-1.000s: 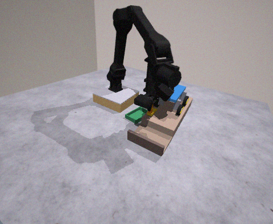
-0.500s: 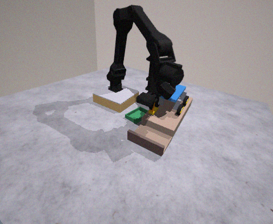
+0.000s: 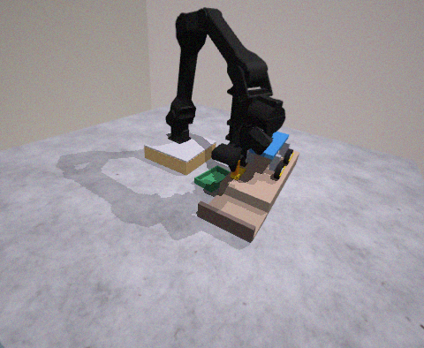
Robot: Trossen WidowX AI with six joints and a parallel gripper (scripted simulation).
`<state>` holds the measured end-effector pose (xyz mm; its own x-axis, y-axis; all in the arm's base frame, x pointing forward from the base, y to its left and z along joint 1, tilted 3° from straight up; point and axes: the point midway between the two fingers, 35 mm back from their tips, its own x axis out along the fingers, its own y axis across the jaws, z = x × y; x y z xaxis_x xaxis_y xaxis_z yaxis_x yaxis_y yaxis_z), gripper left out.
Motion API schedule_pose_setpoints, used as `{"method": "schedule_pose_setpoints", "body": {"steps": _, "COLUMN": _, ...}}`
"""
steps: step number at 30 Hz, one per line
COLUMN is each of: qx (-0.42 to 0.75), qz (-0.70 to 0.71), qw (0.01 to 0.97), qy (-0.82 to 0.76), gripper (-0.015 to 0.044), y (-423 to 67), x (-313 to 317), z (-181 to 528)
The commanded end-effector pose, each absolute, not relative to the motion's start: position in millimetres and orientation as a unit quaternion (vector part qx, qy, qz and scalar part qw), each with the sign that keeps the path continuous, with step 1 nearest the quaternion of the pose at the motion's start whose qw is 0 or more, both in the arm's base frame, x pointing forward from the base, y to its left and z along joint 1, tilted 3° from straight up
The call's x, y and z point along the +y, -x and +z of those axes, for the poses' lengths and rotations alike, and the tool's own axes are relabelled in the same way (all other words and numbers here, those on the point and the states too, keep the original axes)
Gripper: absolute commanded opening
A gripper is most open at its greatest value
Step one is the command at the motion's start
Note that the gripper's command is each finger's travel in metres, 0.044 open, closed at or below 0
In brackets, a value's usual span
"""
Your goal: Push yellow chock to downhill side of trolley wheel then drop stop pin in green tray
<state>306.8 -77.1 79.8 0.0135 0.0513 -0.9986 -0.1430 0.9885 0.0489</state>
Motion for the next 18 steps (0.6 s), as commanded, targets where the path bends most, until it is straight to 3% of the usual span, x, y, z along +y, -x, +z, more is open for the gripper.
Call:
{"method": "schedule_pose_setpoints", "body": {"steps": 1, "qx": 0.699, "qz": 0.069, "qw": 0.711, "qy": 0.033, "gripper": 0.0190, "y": -306.9, "x": -76.9, "z": 79.8}}
{"method": "schedule_pose_setpoints", "body": {"steps": 18, "qx": 0.700, "qz": 0.071, "qw": 0.710, "qy": 0.029, "gripper": 0.0190, "y": -305.6, "x": -80.8, "z": 135.1}}
